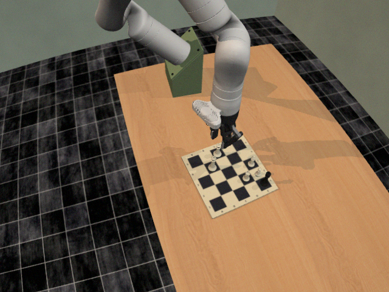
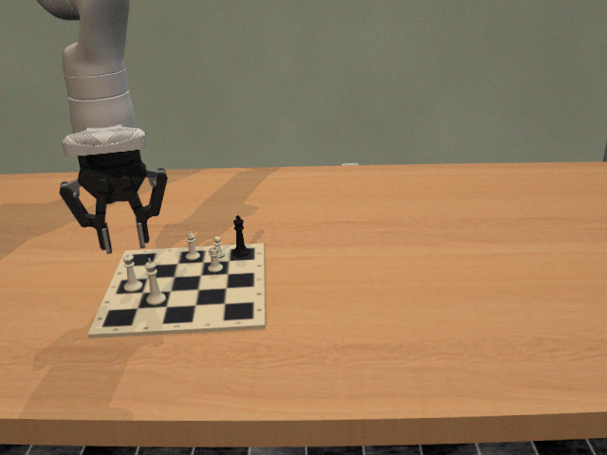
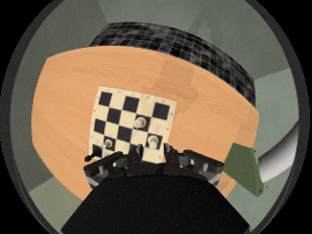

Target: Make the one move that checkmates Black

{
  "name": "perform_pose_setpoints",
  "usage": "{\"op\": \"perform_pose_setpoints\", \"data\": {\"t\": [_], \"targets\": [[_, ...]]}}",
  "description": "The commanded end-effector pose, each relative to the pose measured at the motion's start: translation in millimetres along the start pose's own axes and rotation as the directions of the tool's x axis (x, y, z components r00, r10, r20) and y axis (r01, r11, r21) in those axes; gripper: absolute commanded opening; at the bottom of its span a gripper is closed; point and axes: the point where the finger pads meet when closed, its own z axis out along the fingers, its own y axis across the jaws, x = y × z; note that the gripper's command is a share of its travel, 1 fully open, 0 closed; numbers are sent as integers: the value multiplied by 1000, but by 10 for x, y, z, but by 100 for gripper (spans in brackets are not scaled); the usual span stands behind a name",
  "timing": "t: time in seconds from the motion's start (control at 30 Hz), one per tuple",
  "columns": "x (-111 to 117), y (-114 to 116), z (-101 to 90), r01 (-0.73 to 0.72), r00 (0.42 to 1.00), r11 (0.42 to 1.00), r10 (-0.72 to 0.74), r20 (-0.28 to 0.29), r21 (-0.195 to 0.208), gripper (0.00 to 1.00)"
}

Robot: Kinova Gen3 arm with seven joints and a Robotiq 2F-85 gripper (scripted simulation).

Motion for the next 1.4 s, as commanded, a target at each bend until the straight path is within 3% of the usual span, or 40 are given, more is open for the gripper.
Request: {"op": "perform_pose_setpoints", "data": {"t": [0.0, 0.47, 0.97, 1.37], "targets": [[-2, -5, -6, 0, 1000, 1000, 0, 0, 2, 41], [-2, -5, 28, 0, 1000, 1000, 0, 0, 2, 41], [-2, -6, 342, 0, 1000, 1000, 0, 0, 2, 41], [-2, -6, 390, 0, 1000, 1000, 0, 0, 2, 41]]}}
